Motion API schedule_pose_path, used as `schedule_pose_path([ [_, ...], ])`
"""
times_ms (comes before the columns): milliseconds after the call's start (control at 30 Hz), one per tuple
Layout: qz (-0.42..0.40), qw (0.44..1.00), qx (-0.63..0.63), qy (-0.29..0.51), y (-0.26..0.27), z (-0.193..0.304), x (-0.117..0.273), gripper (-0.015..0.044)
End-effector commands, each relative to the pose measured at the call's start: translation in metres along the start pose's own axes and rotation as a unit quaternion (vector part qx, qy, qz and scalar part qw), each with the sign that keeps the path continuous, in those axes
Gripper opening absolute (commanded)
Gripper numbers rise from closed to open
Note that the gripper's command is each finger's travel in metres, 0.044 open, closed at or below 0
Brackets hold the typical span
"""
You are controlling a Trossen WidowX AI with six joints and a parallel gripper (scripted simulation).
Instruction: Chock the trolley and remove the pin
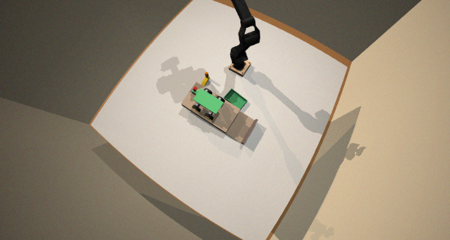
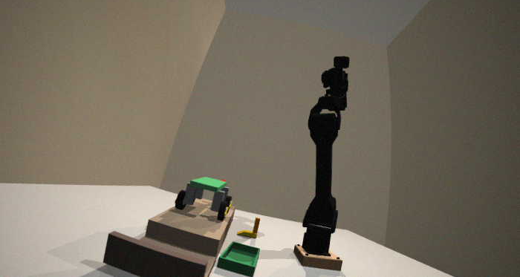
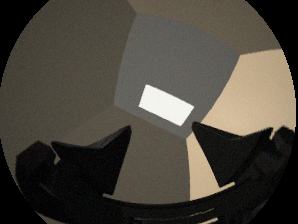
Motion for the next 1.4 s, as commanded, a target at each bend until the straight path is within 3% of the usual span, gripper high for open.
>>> schedule_pose_path([
  [0, -0.002, 1.0, -0.002, 0.0, 0.001, 0.0, 0.0, 0.0374],
  [233, -0.097, 0.987, -0.125, 0.014, 0.052, -0.008, 0.012, 0.019],
  [533, -0.296, 0.887, -0.347, 0.068, 0.151, -0.046, 0.064, 0.019],
  [967, -0.562, 0.599, -0.529, 0.214, 0.239, -0.14, 0.209, 0.019],
  [1367, -0.726, 0.307, -0.482, 0.382, 0.222, -0.21, 0.379, 0.019],
])
Point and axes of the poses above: the point midway between the two fingers, 35 mm back from their tips, its own x axis back along the fingers, its own y axis across the jaws, z = x × y, the point moved 1 cm from there along x, back along the fingers, and after that the axes turned 10 degrees about -x, right-handed, at the moved point
